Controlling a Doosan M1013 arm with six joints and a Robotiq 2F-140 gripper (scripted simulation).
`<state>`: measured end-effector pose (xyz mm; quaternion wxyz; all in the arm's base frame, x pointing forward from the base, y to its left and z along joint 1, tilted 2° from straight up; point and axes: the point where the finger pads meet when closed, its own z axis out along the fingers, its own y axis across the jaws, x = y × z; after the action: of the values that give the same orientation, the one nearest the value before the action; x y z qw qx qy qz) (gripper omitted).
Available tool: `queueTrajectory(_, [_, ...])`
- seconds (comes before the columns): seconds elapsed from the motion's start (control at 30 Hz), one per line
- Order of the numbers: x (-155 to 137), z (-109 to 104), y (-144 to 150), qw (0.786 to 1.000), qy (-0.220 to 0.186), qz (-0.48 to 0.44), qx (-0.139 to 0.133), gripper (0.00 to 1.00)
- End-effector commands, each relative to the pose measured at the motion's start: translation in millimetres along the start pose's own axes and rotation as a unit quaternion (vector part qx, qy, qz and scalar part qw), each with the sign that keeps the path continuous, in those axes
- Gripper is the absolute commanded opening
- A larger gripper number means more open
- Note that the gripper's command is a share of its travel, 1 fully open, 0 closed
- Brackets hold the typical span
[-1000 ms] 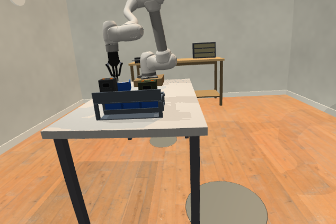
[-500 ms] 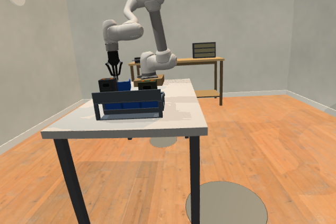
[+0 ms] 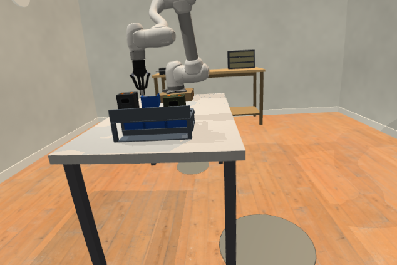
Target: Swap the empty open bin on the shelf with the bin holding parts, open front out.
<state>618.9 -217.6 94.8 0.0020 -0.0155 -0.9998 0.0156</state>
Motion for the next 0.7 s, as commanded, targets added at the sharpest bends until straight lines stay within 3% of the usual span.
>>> queueTrajectory(0.0, [-0.9,-0.2,26.2,1.000,0.000,0.025,0.002,0.10])
queueTrajectory(0.2, [-1.7,-0.2,63.6,0.998,0.000,0.059,0.002,0.10])
queueTrajectory(0.67, [-1.8,-0.2,66.2,0.998,0.000,0.061,0.002,0.10])
